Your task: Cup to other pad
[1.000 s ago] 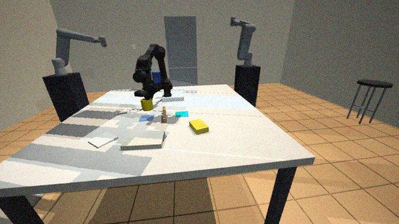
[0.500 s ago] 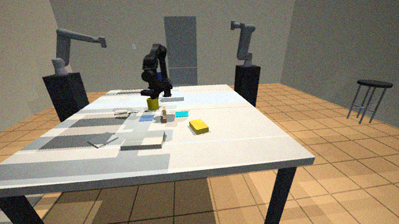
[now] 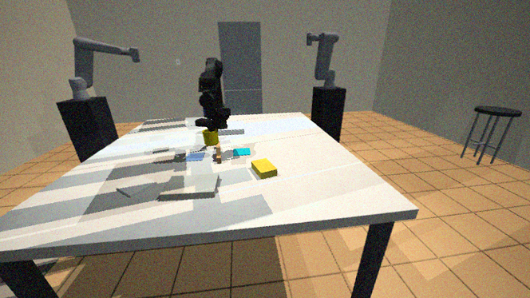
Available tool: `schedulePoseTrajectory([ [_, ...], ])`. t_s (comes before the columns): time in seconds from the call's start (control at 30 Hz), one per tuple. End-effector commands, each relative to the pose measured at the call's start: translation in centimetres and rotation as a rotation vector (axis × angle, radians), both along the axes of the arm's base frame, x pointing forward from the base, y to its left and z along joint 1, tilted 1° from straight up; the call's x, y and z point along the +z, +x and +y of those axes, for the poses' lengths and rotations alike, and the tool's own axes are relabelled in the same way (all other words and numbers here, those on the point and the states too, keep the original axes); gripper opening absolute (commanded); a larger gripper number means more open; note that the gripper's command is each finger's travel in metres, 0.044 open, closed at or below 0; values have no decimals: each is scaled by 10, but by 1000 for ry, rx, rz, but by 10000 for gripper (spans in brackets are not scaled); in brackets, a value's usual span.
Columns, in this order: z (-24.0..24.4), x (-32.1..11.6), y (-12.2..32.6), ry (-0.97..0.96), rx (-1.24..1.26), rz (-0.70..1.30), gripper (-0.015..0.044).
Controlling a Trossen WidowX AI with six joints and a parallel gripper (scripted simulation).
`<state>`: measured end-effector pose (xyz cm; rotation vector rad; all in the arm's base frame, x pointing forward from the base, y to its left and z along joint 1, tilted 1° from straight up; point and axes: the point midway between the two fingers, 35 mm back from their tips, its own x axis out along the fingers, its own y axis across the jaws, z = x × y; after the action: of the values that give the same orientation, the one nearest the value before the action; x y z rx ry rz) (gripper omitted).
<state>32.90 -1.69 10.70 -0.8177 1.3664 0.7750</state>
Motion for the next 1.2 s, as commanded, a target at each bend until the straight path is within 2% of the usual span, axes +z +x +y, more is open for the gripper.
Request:
schedulePoseTrajectory([
  [0.0,8,-2,-3,1,-3,9,0],
  [1.17,90,-1,-11,8,-3,10,0],
])
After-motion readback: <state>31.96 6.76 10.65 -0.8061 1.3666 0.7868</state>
